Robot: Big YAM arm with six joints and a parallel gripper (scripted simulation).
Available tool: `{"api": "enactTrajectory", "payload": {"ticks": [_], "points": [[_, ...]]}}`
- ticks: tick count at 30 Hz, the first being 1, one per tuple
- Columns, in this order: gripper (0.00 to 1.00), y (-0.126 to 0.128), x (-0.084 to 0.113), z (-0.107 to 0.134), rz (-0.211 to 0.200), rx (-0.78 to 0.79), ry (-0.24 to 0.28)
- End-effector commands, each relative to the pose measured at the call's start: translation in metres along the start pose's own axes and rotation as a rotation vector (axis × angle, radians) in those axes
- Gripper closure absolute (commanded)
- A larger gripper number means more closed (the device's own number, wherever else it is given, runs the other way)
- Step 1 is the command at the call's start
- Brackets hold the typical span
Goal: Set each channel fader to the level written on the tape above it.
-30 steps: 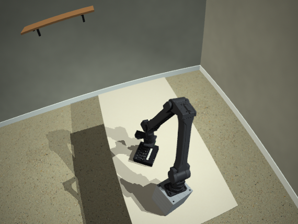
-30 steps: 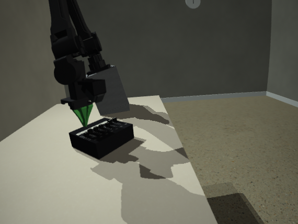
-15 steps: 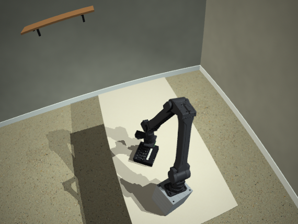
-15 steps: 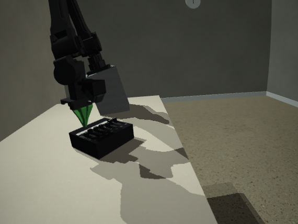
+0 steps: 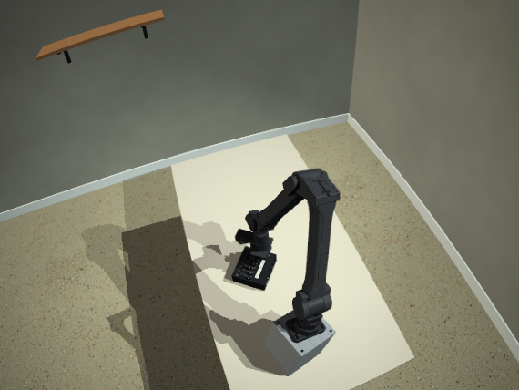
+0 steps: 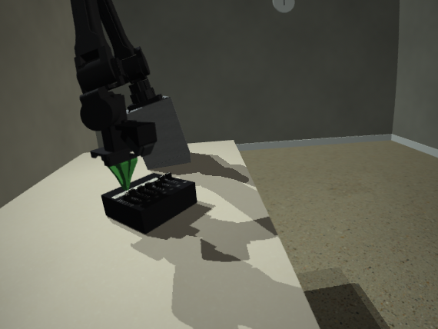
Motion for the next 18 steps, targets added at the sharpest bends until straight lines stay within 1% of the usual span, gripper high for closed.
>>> {"api": "enactTrajectory", "payload": {"ticks": [1,4,18], "points": [[1.0,-0.0206,0.0081,-0.0108,0.043,-0.009,-0.044],[1.0,-0.0195,0.0053,-0.0106,0.038,-0.008,-0.04],[1.0,-0.0185,0.0047,-0.0115,0.037,-0.007,-0.04]]}}
Point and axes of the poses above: the point where the finger pads meet when closed, its own x axis back along the fingers, its own y axis across the jaws, z = x × y, the point moved 10 cm from there along x, back along the fingers, and after that the axes turned 1 degree about x, right-handed, at the moved point
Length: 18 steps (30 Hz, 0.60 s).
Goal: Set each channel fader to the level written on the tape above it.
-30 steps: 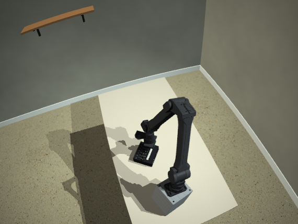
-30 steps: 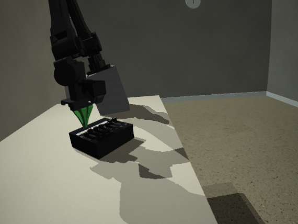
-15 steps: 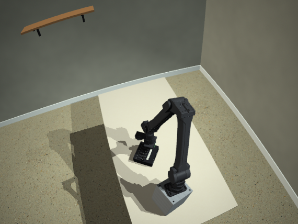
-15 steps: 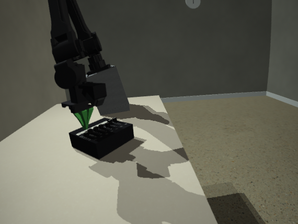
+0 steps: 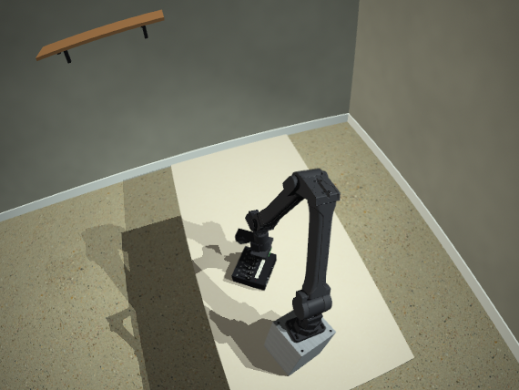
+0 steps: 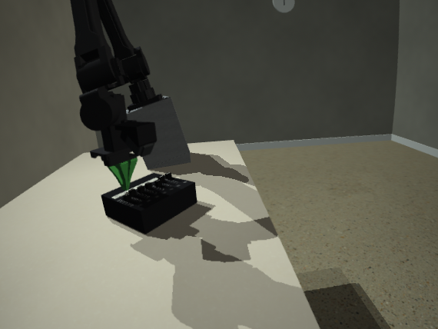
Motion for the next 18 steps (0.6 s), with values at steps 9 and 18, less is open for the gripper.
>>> {"api": "enactTrajectory", "payload": {"ticks": [9,18], "points": [[1.0,-0.012,0.005,-0.018,0.027,-0.001,-0.033],[1.0,-0.009,0.005,-0.022,0.016,0.0,-0.022]]}}
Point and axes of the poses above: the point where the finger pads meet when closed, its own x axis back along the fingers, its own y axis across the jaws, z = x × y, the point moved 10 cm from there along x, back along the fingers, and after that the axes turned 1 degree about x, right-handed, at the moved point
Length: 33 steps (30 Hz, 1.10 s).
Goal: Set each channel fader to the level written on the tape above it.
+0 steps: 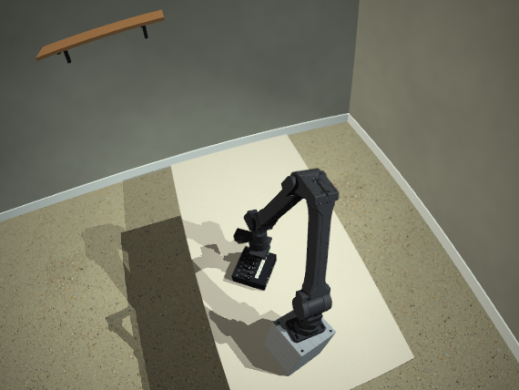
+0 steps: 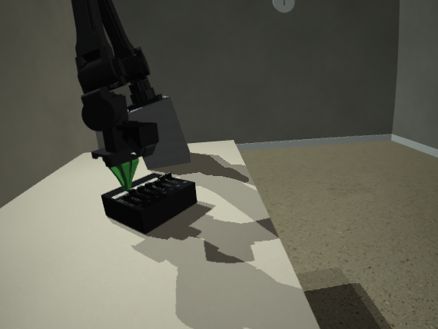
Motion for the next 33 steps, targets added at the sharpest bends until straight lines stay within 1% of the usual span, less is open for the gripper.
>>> {"api": "enactTrajectory", "payload": {"ticks": [1,5,33], "points": [[1.0,-0.01,0.0073,-0.0164,0.017,-0.007,-0.022],[1.0,-0.0114,0.0095,-0.017,0.021,-0.009,-0.026],[1.0,-0.0089,0.007,-0.0197,0.016,-0.004,-0.022]]}}
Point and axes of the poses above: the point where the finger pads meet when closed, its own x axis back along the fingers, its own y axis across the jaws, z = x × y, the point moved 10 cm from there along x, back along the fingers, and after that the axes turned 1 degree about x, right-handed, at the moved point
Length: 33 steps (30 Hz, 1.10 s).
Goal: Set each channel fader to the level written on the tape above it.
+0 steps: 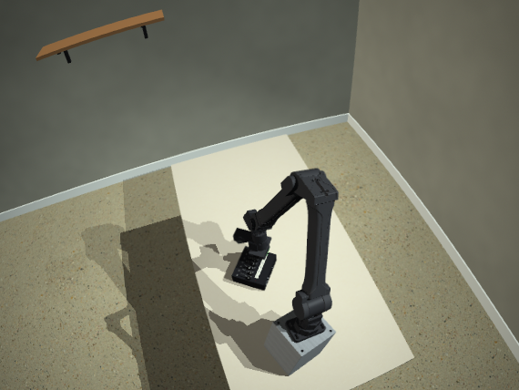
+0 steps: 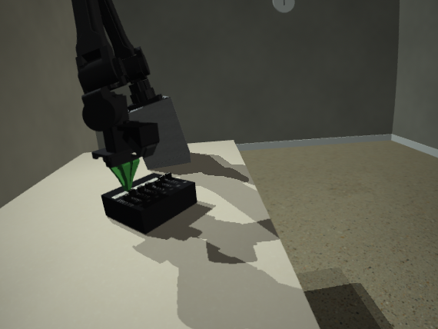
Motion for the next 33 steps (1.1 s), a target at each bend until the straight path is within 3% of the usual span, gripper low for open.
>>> {"api": "enactTrajectory", "payload": {"ticks": [1,33], "points": [[1.0,-0.0087,0.0075,-0.0178,0.017,0.0,-0.023],[1.0,-0.0086,0.0072,-0.0203,0.017,0.0,-0.022]]}}
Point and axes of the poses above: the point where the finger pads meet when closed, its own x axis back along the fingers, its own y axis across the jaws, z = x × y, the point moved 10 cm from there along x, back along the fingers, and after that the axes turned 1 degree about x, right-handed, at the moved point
